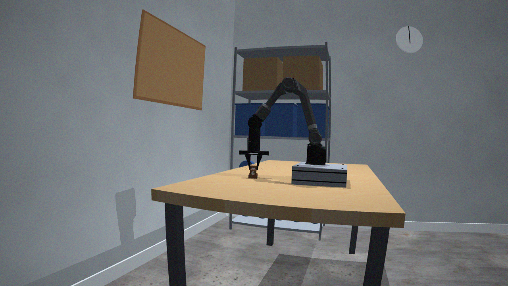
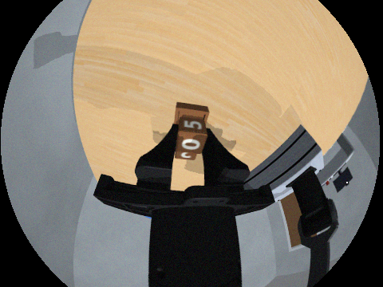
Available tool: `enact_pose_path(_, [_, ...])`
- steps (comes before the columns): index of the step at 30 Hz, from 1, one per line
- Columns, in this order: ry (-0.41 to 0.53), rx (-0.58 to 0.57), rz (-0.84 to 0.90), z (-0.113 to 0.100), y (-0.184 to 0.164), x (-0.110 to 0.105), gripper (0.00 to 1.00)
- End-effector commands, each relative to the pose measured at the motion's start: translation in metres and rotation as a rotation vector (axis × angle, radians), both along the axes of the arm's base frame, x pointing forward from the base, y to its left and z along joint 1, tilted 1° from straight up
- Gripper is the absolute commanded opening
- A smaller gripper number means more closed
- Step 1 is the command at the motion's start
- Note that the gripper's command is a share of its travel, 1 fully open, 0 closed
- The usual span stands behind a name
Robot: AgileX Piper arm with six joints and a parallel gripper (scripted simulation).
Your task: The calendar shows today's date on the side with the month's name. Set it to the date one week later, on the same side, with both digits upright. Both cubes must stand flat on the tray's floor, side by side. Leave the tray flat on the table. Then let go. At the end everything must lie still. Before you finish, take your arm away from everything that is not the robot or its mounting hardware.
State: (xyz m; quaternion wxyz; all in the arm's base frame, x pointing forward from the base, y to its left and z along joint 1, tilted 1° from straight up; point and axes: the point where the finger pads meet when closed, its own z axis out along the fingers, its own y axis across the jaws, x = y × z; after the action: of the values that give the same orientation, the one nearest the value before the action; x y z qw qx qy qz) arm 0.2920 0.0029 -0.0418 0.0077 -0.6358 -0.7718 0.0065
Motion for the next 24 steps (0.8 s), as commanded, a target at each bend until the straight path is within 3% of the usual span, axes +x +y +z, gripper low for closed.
enact_pose_path(1, [-0.006,-0.001,0.002,0.013,0.000,0.002,0.35])
enact_pose_path(11, [-0.006,-0.001,0.002,0.079,0.000,0.003,0.35])
enact_pose_path(24, [-0.002,-0.001,0.002,0.084,0.000,0.002,0.35])
